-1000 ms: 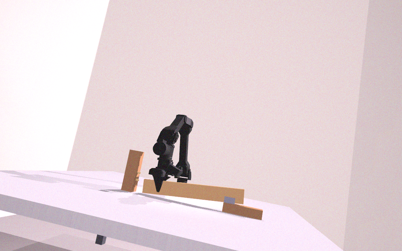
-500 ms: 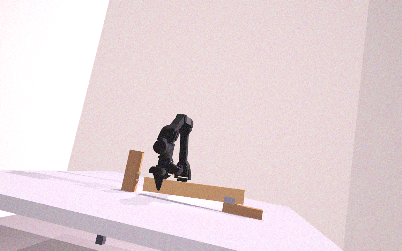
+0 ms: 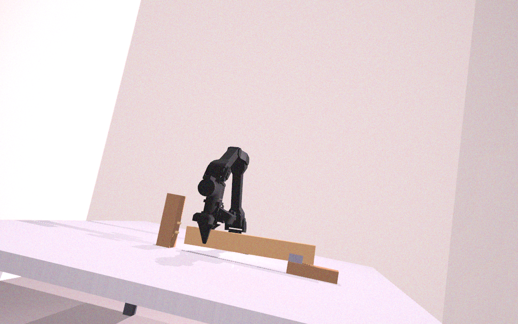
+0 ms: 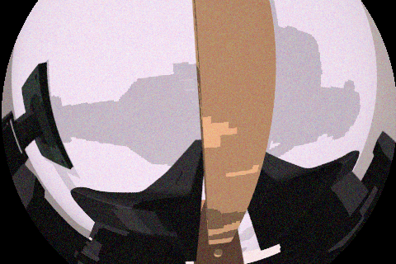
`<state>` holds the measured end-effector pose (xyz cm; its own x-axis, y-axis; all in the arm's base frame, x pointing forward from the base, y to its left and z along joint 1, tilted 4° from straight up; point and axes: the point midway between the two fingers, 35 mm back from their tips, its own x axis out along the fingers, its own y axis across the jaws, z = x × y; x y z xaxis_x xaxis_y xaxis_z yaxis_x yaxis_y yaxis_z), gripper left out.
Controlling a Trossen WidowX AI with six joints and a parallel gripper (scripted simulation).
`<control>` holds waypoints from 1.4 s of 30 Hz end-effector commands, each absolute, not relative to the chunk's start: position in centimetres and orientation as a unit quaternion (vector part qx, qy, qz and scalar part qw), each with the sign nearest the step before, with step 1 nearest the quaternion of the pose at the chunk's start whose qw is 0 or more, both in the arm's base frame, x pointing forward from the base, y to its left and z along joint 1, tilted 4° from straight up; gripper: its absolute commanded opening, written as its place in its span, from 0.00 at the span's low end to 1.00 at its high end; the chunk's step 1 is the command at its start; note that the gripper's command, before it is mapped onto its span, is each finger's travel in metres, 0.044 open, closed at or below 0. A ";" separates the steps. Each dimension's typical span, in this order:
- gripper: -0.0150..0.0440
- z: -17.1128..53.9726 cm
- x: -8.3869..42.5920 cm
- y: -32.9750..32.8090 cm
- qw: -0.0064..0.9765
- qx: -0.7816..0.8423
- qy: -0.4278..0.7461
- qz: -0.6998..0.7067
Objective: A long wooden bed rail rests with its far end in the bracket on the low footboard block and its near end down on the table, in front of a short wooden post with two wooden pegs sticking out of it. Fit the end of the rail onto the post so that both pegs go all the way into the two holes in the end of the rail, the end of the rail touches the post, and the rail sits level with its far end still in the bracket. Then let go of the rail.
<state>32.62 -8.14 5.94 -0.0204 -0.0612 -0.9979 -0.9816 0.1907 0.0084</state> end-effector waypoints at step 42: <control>0.25 7.4 32.8 -8.0 0.531 -0.463 0.560 0.436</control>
